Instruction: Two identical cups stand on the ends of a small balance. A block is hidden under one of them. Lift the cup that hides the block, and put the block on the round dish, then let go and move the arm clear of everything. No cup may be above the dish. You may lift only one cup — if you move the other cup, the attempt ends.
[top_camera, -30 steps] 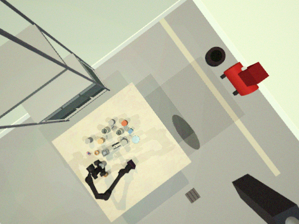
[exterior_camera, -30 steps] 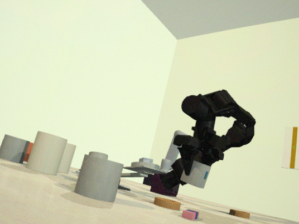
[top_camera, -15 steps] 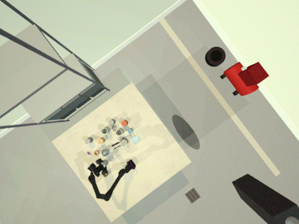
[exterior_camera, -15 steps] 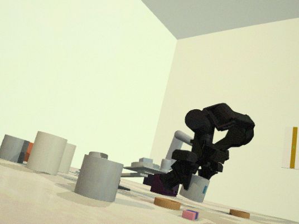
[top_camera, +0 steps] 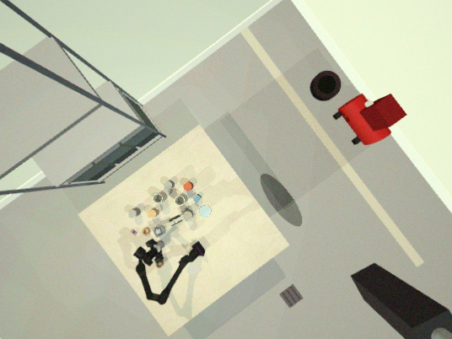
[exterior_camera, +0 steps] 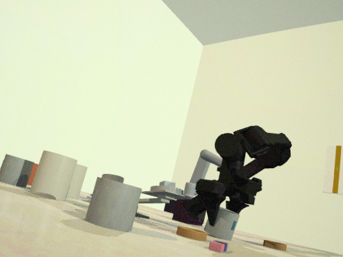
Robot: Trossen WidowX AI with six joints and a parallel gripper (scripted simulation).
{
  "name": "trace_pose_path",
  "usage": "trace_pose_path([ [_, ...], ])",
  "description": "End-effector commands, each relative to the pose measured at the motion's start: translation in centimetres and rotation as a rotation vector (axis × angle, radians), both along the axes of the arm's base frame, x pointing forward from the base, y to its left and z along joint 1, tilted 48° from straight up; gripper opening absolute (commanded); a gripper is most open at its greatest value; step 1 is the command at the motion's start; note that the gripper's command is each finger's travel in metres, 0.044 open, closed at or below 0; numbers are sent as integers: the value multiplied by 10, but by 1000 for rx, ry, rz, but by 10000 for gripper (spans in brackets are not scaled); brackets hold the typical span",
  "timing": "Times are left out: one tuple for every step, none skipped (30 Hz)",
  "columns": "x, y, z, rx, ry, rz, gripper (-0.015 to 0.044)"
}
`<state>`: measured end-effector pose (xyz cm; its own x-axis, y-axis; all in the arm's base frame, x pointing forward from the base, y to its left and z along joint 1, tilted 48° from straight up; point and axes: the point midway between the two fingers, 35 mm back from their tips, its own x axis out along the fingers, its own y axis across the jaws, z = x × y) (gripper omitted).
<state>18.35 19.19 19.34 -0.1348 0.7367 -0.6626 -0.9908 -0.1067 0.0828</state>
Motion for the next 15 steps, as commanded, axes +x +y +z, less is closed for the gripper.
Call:
trace_pose_path([
  [0, 0, 0, 0, 0, 0, 26],
  [0, 0, 0, 0, 0, 0, 53],
  [0, 0, 0, 0, 0, 0, 79],
  [0, 0, 0, 0, 0, 0, 105],
  [0, 0, 0, 0, 0, 0, 131],
  [0, 0, 0, 0, 0, 0, 157],
  [0, 0, 0, 0, 0, 0, 184],
  [0, 0, 0, 0, 0, 0, 210],
  [0, 0, 0, 0, 0, 0, 236],
  [0, 0, 0, 0, 0, 0, 262],
  [0, 0, 0, 0, 0, 0, 289],
  [0, 0, 0, 0, 0, 0, 315],
  [0, 0, 0, 0, 0, 0, 341],
  [0, 0, 0, 0, 0, 0, 367],
  [0, 0, 0, 0, 0, 0, 394],
])
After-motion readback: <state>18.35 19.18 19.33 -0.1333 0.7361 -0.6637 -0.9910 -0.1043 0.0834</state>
